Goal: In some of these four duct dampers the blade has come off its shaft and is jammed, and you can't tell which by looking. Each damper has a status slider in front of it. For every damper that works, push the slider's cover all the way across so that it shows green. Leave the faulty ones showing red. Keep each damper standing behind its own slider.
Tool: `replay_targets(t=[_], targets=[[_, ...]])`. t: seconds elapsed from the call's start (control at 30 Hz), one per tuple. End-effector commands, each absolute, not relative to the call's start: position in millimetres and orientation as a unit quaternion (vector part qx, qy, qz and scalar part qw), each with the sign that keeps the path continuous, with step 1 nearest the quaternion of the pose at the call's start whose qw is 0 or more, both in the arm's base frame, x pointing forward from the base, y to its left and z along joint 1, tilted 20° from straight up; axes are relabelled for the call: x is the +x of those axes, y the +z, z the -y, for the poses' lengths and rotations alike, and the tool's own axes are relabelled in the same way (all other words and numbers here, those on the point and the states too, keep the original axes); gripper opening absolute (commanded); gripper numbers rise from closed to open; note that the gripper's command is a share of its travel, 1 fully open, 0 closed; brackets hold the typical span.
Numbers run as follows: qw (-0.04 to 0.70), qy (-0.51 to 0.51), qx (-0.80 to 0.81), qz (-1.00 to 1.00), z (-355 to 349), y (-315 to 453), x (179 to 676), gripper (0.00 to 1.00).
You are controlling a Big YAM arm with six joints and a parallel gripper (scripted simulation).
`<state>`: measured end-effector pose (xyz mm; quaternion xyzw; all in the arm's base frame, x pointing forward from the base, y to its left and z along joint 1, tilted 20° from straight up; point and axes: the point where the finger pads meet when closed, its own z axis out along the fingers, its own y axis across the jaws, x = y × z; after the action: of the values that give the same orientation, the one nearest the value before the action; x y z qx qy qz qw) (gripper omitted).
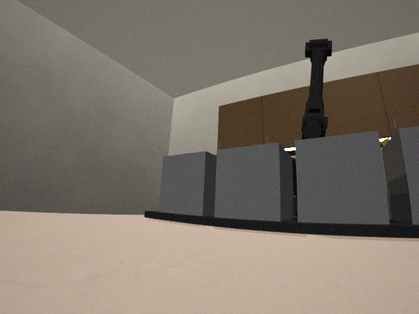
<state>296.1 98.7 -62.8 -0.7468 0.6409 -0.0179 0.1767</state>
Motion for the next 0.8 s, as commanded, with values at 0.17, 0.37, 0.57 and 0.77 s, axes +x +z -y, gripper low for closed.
replay_targets(t=[0.17, 0.37, 0.57, 0.77], targets=[[0.181, -0.021, -0.746, -0.641, -100.1, -62.2, 293.6, 0.00], [0.181, -0.021, -0.746, -0.641, -100.3, -61.3, 294.7, 0.00], [0.181, -0.021, -0.746, -0.641, -100.3, -61.3, 294.7, 0.00], [0.181, -0.021, -0.746, -0.641, -100.3, -61.3, 294.7, 0.00]])
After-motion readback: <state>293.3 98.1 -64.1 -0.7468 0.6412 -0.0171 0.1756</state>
